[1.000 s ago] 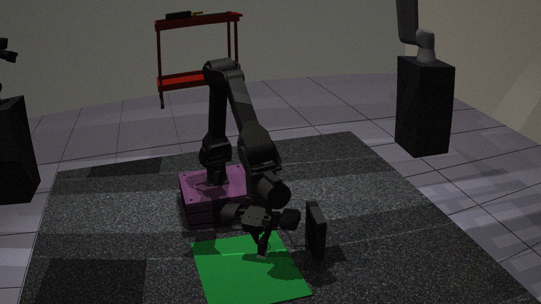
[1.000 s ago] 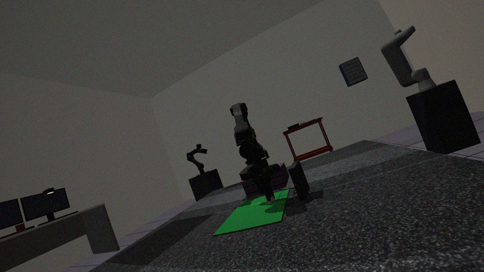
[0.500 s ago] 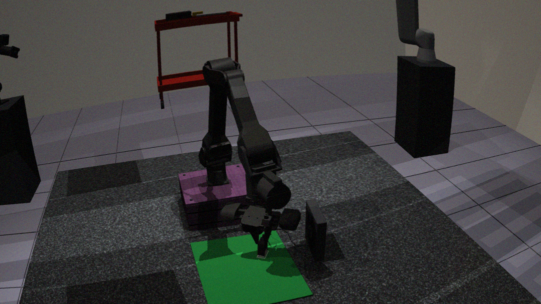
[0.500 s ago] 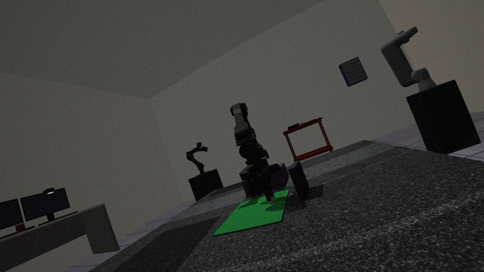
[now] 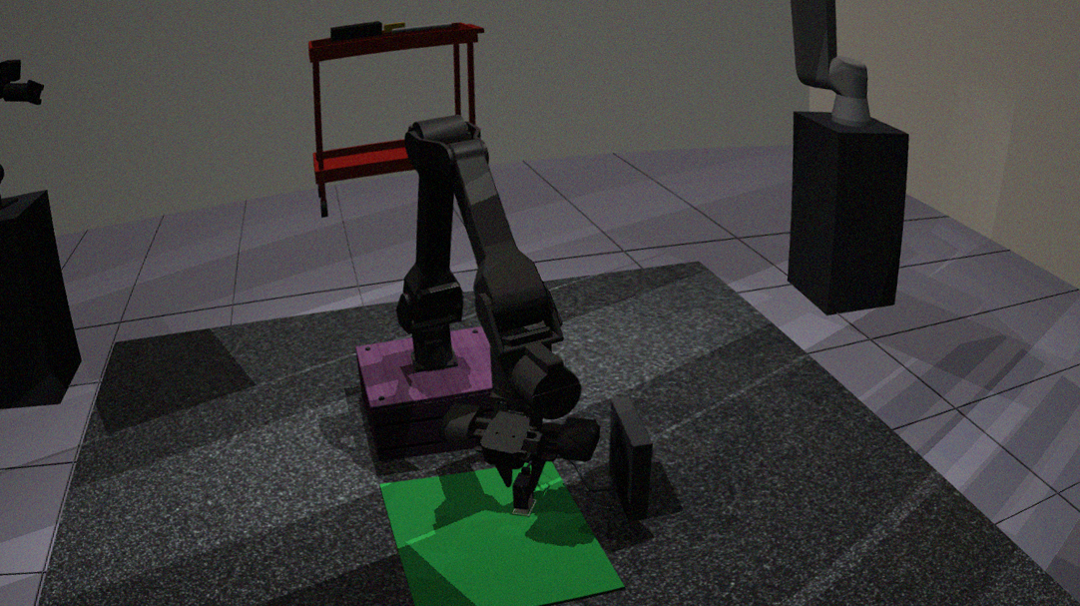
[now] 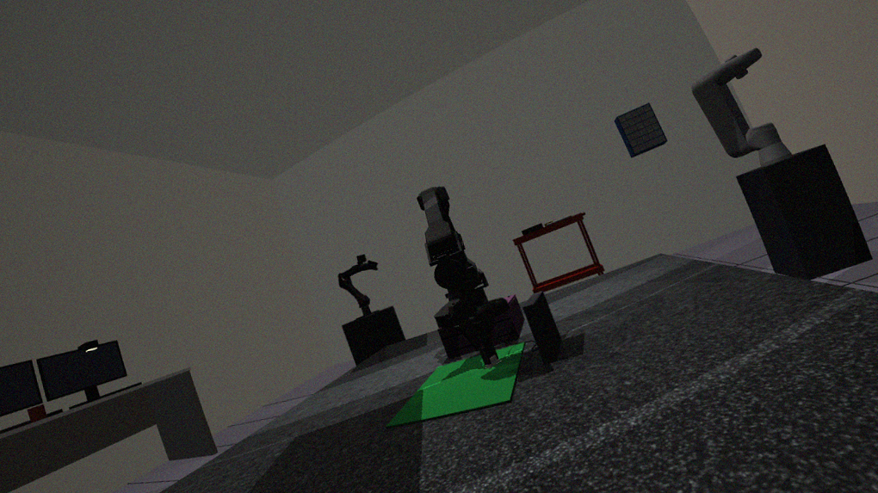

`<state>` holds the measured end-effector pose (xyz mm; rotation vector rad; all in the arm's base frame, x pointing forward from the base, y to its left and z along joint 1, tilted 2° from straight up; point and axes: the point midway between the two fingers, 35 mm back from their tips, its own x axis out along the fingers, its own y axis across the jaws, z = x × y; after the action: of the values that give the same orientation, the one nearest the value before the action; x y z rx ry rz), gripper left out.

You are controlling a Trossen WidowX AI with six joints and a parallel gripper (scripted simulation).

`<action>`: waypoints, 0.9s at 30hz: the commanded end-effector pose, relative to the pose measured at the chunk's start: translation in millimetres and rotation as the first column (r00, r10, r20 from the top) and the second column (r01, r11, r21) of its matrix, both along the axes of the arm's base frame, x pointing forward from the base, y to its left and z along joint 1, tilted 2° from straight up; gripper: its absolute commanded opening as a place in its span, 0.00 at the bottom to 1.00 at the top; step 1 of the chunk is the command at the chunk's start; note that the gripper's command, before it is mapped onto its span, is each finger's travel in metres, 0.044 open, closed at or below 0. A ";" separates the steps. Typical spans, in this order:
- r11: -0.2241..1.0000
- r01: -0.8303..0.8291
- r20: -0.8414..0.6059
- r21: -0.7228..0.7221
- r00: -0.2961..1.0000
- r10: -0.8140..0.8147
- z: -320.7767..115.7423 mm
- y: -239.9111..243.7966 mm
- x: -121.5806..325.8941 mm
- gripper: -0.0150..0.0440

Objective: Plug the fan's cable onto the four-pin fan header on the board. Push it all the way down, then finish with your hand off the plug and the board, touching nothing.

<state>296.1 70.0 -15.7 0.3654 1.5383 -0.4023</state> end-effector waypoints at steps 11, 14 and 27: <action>1.000 -0.001 0.000 0.003 1.000 0.001 54.7 1.1 0.6 0.69; 1.000 -0.001 0.000 0.003 1.000 0.001 54.7 1.1 0.6 0.69; 1.000 -0.001 0.008 0.000 1.000 0.001 57.2 -37.6 112.9 0.69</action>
<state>387.6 44.6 42.9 0.3707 1.5304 -0.3994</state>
